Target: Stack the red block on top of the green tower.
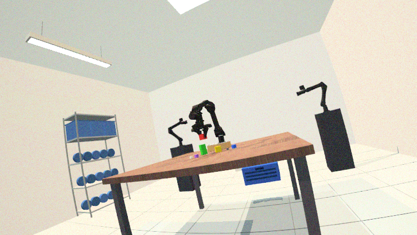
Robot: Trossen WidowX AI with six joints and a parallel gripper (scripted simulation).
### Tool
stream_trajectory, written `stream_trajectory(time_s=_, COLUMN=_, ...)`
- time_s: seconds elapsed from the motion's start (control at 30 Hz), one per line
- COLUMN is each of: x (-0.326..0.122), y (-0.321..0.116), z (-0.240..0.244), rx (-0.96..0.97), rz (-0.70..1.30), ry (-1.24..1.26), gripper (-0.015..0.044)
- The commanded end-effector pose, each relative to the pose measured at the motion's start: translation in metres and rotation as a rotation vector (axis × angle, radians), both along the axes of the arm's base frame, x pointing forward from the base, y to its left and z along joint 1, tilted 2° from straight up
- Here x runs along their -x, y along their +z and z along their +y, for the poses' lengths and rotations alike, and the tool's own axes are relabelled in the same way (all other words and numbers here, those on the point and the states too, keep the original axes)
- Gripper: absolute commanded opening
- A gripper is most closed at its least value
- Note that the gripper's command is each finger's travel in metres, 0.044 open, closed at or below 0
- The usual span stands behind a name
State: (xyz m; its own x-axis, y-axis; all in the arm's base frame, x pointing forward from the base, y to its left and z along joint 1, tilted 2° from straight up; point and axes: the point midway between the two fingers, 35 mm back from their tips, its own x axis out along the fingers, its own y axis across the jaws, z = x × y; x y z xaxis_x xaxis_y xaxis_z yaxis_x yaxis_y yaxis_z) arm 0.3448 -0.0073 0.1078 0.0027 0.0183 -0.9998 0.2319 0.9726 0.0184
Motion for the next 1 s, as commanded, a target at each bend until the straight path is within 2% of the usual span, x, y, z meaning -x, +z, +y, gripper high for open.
stream_trajectory(time_s=0.0, x=0.014, y=-0.001, z=-0.018, rx=0.004, rz=0.002, ry=0.004, gripper=0.0000)
stream_trajectory(time_s=0.63, x=0.098, y=-0.012, z=-0.084, rx=0.009, rz=0.010, ry=0.004, gripper=0.0000)
stream_trajectory(time_s=0.97, x=0.102, y=-0.026, z=-0.085, rx=0.009, rz=0.010, ry=0.004, gripper=0.0000)
